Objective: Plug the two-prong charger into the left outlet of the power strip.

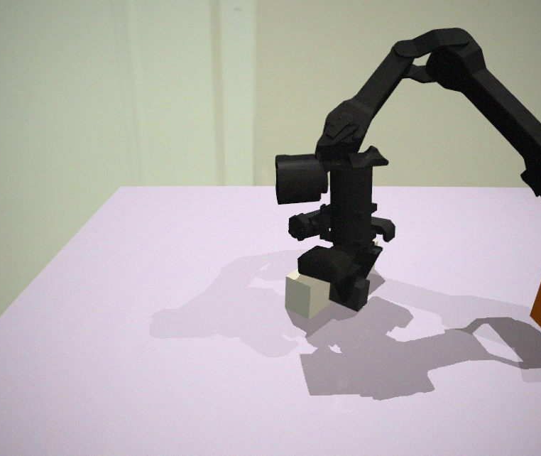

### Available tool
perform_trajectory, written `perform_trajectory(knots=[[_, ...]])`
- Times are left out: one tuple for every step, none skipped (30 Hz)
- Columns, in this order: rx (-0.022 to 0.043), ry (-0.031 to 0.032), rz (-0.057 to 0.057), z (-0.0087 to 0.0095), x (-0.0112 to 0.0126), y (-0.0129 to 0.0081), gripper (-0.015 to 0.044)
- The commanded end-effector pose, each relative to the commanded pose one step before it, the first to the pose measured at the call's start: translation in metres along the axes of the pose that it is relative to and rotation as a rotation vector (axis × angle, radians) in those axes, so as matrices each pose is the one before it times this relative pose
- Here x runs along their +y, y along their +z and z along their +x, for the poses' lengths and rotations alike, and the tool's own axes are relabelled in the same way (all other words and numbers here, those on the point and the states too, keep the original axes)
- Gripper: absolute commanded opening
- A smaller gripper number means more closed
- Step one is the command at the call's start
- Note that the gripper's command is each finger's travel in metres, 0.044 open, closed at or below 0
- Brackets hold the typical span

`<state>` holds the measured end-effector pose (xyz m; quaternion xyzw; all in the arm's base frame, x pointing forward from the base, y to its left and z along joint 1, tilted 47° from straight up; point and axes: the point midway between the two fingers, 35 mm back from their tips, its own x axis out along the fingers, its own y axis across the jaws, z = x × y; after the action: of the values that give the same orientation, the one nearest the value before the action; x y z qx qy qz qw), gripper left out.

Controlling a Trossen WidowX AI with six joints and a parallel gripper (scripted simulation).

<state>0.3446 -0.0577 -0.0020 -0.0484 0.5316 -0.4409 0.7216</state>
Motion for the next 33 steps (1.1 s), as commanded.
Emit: perform_trajectory(knots=[[-0.02300,0.00062,0.0308,0.00073,-0.00049,0.00855,0.0000],[0.00001,0.00000,0.0000,-0.00011,0.00000,-0.00007,0.0000],[0.00001,0.00000,0.0000,-0.00011,0.00000,-0.00007,0.0000],[0.00001,0.00000,0.0000,-0.00011,0.00000,-0.00007,0.0000],[0.00001,0.00000,0.0000,-0.00012,0.00000,-0.00006,0.0000],[0.00001,0.00000,0.0000,-0.00012,0.00000,-0.00006,0.0000],[0.00001,0.00000,0.0000,-0.00012,0.00000,-0.00005,0.0000],[0.00000,0.00000,0.0000,-0.00012,0.00000,-0.00005,0.0000],[0.00000,0.00000,0.0000,-0.00013,0.00000,-0.00004,0.0000],[0.00000,0.00000,0.0000,-0.00013,0.00000,-0.00003,0.0000],[0.00000,0.00000,0.0000,-0.00013,0.00000,-0.00003,0.0000],[0.00000,0.00000,0.0000,-0.00013,0.00000,-0.00002,0.0000],[0.00000,0.00000,0.0000,-0.00013,0.00000,-0.00001,0.0000],[0.00000,0.00000,0.0000,-0.00013,0.00000,0.00000,0.0000],[0.00000,0.00000,0.0000,-0.00013,0.00000,0.00000,0.0000],[0.00000,0.00000,0.0000,-0.00013,0.00000,0.00000,0.0000],[0.00000,0.00000,0.0000,-0.00013,0.00000,0.00000,0.0000],[0.00000,0.00000,0.0000,-0.00013,0.00000,0.00000,0.0000],[0.00000,0.00000,0.0000,-0.00013,0.00000,0.00000,0.0000],[0.00000,0.00000,0.0000,-0.00013,0.00000,0.00000,0.0000],[0.00000,0.00000,0.0000,-0.00013,0.00000,0.00000,0.0000],[0.00000,0.00000,0.0000,-0.00013,0.00000,0.00000,0.0000],[0.00000,0.00000,0.0000,-0.00013,0.00000,0.00000,0.0000],[0.00000,0.00000,0.0000,-0.00013,0.00000,0.00000,0.0000],[0.00000,0.00000,0.0000,-0.00013,0.00000,0.00000,0.0000],[0.00000,0.00000,0.0000,-0.00013,0.00000,0.00000,0.0000],[0.00000,0.00000,0.0000,-0.00013,0.00000,0.00000,0.0000],[0.00000,0.00000,0.0000,-0.00013,0.00000,0.00000,0.0000],[0.00000,0.00000,0.0000,-0.00013,0.00000,0.00000,0.0000],[0.00000,0.00000,0.0000,-0.00013,0.00000,0.00000,0.0000],[0.00000,0.00000,0.0000,-0.00013,0.00000,0.00000,0.0000],[0.00000,0.00000,0.0000,-0.00013,0.00000,0.00000,0.0000],[0.00000,0.00000,0.0000,-0.00013,-0.00001,0.00000,0.0000]])
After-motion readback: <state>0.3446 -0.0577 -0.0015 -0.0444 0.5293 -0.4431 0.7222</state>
